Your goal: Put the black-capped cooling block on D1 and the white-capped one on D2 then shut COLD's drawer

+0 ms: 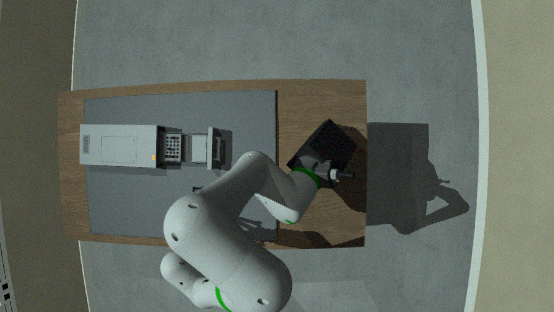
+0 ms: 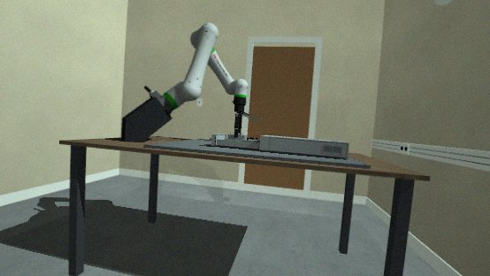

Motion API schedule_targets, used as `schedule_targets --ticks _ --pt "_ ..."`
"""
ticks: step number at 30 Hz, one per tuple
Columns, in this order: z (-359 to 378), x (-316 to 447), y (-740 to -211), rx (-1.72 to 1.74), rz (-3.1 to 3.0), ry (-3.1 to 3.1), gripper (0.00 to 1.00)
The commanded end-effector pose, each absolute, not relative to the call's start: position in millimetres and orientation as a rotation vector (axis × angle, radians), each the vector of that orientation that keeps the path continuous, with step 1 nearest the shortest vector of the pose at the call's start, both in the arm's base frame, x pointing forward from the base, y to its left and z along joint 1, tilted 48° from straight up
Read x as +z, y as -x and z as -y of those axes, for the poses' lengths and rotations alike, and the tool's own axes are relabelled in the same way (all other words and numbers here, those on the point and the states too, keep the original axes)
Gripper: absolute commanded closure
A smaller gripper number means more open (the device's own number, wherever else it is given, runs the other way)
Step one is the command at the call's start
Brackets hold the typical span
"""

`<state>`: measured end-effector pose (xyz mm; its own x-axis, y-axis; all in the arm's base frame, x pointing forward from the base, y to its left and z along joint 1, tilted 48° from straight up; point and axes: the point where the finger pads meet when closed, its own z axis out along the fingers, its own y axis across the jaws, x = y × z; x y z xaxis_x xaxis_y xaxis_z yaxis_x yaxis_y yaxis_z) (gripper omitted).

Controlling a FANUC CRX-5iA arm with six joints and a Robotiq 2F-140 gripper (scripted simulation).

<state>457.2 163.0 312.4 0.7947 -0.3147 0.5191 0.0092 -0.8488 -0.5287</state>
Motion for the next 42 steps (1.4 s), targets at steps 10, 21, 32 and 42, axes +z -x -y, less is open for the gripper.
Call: schedule_targets --ticks 10,21,32,42 --pt "-163.4 312.3 -458.2 -0.839 -0.227 2.462 0.90" --pt "-164.1 311.3 -459.1 -0.839 -0.227 2.462 0.90" --pt "-164.8 310.0 -460.3 -0.839 -0.227 2.462 0.90" --pt "-165.4 309.1 -461.1 -0.839 -0.227 2.462 0.90"
